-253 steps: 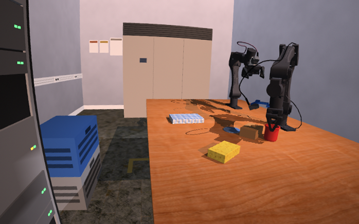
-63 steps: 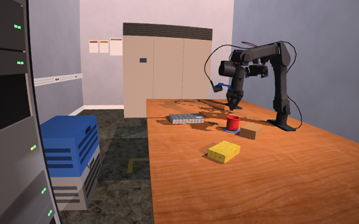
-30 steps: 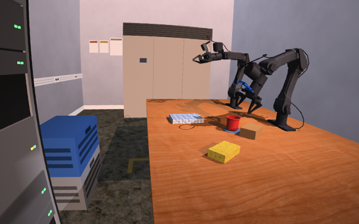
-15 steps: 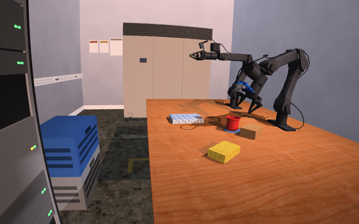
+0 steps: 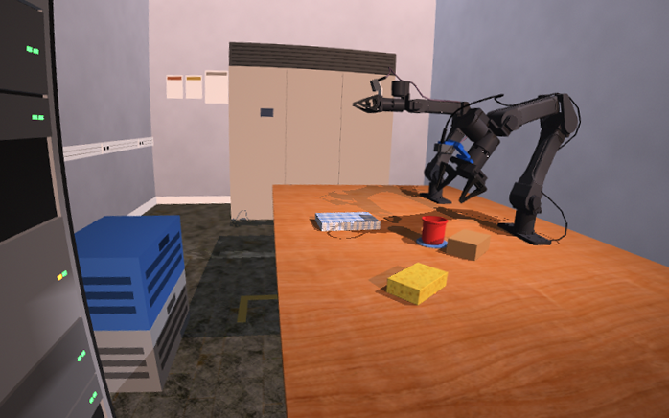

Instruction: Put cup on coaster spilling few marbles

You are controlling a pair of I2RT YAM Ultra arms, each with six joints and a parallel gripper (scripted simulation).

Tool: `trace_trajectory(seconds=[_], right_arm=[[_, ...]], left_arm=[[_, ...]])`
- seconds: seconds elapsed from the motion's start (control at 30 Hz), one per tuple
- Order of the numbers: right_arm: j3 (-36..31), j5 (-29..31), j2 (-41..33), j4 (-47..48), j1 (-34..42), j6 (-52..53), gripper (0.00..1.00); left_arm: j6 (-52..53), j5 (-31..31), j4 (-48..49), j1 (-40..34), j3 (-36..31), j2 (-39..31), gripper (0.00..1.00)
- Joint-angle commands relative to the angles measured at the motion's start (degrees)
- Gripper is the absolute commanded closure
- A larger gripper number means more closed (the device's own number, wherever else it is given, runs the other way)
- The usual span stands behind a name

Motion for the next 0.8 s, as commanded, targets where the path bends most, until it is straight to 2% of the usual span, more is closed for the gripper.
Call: trace_trajectory(seconds=[0.0, 0.17, 0.33, 0.77], right_arm=[[-0.51, -0.57, -1.71, 0.95, -0.55, -0.2, 0.0], [-0.51, -0.57, -1.71, 0.95, -0.55, -0.2, 0.0], [-0.51, -0.57, -1.71, 0.95, -0.55, -0.2, 0.0], [-0.51, -0.57, -1.71, 0.95, -0.55, -0.2, 0.0]], left_arm=[[0.12, -1.91, 5.24, -2.73, 3.21, -6.48, 0.0], [1.29, -4.23, 10.41, -6.83, 6.61, -11.16, 0.0], [4.29, -5.96, 20.73, -9.92, 8.43, -11.67, 0.0], [9.52, -4.41, 37.6, -12.93, 12.22, -6.77, 0.0]])
